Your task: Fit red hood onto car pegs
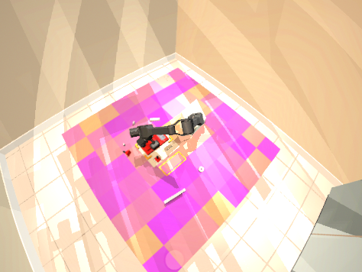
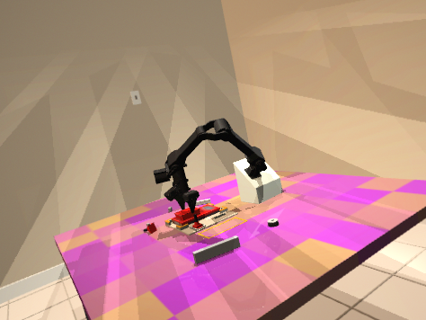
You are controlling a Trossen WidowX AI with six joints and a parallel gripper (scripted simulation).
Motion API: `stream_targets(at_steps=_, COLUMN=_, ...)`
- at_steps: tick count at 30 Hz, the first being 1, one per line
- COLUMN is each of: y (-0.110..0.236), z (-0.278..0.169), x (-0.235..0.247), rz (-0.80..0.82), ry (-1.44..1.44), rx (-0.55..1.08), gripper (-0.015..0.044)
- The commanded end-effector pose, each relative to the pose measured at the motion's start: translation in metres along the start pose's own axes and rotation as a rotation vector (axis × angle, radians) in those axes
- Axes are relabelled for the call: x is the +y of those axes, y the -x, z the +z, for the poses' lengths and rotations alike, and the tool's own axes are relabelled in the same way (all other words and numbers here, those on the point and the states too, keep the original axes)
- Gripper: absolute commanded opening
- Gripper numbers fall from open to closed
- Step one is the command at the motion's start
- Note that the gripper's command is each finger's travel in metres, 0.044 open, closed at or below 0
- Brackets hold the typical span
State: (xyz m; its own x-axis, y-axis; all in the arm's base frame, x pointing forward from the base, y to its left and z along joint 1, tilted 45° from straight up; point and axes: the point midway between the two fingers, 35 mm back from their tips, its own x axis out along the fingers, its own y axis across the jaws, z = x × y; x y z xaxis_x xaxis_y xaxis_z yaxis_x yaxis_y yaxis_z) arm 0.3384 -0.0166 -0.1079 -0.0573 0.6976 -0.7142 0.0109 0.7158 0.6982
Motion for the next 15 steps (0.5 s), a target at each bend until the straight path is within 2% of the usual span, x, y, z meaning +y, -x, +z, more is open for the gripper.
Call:
stream_targets(at_steps=1, y=0.027, z=0.004, x=-0.003, rz=-0.012, ry=0.005, rx=-0.017, gripper=0.044)
stream_targets(at_steps=5, y=0.063, z=0.001, x=-0.002, rz=-0.012, ry=0.005, rx=-0.019, gripper=0.044)
stream_targets(at_steps=15, y=0.065, z=0.001, x=-0.002, rz=-0.012, ry=0.005, rx=-0.019, gripper=0.044)
